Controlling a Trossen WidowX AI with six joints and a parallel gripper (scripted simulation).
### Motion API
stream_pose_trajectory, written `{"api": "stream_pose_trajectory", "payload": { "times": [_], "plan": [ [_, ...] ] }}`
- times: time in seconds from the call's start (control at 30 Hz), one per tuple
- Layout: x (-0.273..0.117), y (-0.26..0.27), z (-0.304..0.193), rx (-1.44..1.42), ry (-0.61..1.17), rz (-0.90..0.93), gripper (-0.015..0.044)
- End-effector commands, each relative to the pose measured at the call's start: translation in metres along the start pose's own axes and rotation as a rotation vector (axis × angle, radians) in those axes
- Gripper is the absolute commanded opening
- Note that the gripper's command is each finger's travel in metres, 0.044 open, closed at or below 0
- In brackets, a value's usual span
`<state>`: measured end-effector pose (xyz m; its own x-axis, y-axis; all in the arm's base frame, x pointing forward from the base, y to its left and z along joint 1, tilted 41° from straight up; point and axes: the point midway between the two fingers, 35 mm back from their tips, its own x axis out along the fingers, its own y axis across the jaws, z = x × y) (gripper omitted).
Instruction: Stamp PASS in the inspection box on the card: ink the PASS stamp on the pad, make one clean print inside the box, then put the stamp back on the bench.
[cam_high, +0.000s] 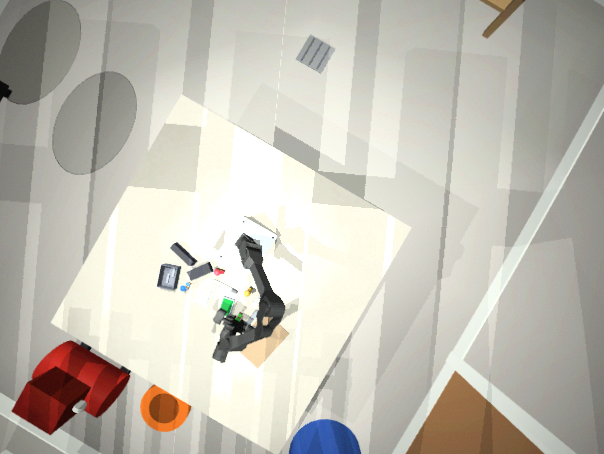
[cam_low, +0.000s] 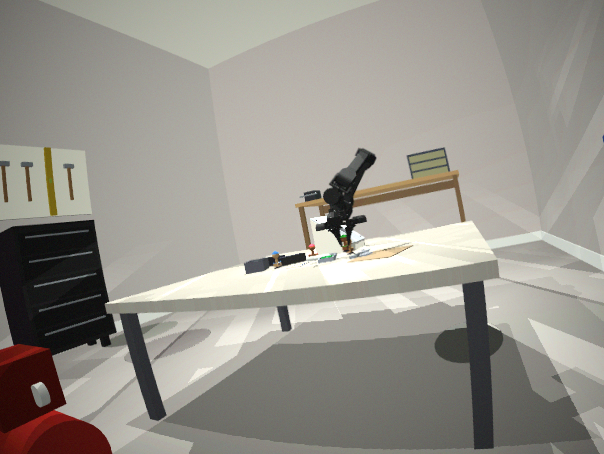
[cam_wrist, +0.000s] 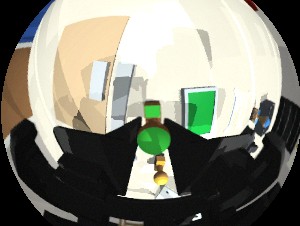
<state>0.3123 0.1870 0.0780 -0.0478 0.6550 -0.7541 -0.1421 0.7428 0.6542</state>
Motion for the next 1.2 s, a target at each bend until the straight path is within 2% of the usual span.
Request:
{"api": "stream_pose_trajectory", "payload": {
  "times": [0.0, 1.17],
  "plan": [
    [-0.003, 0.001, 0.001, -0.004, 0.000, 0.003, 0.0000],
    [-0.020, 0.000, 0.001, -0.003, 0.000, 0.005, 0.0000]
  ]
}}
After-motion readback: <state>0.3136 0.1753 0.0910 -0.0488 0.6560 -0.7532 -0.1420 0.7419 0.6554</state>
